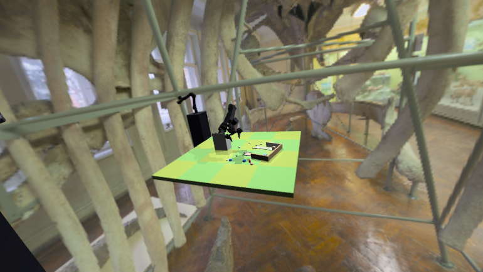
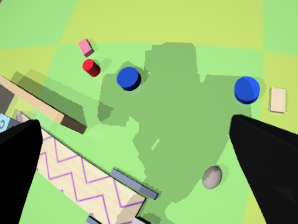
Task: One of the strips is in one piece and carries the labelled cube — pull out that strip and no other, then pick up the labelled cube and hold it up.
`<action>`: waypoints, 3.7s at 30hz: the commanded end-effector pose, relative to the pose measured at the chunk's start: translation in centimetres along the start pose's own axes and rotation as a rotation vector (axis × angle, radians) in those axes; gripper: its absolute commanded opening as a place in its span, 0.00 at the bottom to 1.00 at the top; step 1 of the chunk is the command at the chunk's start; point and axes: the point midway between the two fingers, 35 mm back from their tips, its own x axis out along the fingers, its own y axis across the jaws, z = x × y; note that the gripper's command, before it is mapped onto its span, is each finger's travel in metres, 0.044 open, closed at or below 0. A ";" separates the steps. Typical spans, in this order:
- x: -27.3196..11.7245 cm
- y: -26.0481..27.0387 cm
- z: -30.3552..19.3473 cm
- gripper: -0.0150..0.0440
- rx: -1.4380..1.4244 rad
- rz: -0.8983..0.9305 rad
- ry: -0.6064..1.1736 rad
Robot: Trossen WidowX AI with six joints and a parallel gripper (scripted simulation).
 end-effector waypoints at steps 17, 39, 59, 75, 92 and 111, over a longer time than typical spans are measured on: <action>-5.8 9.1 -8.7 0.93 -1.017 0.684 0.066; 3.2 9.1 -7.6 0.40 -1.070 0.364 0.397; 7.9 6.6 -10.0 0.25 -1.090 0.060 0.883; 8.7 6.3 -10.1 0.25 -1.090 0.060 0.882; 10.5 5.3 -12.0 0.25 -1.090 0.060 0.882; 12.4 4.0 -14.2 0.25 -1.089 0.062 0.886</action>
